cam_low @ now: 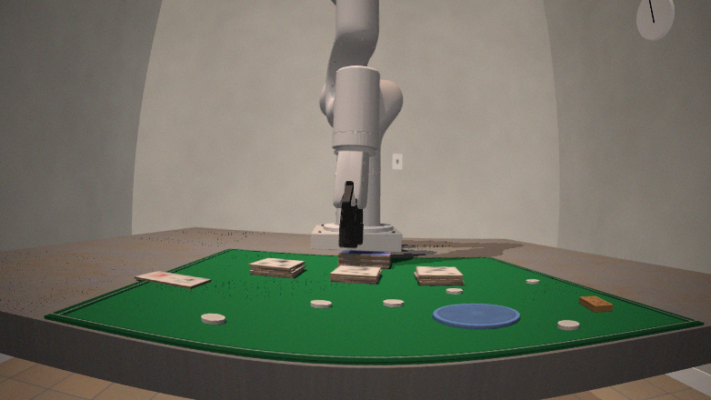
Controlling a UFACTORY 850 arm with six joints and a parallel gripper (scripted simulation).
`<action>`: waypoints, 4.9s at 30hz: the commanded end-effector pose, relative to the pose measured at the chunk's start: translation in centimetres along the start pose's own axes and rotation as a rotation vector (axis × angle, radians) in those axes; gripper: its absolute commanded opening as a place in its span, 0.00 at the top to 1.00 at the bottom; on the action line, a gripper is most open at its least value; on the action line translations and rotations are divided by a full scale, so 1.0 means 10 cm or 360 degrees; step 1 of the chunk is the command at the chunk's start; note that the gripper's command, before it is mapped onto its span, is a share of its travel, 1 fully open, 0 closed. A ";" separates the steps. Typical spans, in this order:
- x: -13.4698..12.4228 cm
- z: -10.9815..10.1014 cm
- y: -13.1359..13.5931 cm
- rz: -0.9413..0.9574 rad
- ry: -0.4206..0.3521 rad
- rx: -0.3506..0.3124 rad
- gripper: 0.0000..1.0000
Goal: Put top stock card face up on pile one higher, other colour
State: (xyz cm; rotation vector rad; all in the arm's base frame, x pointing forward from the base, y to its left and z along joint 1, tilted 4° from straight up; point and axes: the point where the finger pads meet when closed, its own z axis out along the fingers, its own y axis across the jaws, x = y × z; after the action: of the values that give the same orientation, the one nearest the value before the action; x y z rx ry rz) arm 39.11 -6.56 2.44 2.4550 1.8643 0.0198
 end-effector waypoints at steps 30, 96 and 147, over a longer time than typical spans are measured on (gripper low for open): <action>0.00 0.01 0.00 0.0000 0.0001 -0.0003 0.28; 0.00 0.01 0.00 0.0000 0.0001 -0.0003 0.14; 0.00 0.01 0.00 0.0000 0.0001 -0.0003 0.14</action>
State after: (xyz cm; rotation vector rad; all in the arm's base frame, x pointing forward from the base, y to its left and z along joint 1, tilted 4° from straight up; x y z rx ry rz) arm 39.06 -6.56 2.37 2.4549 1.8640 0.0205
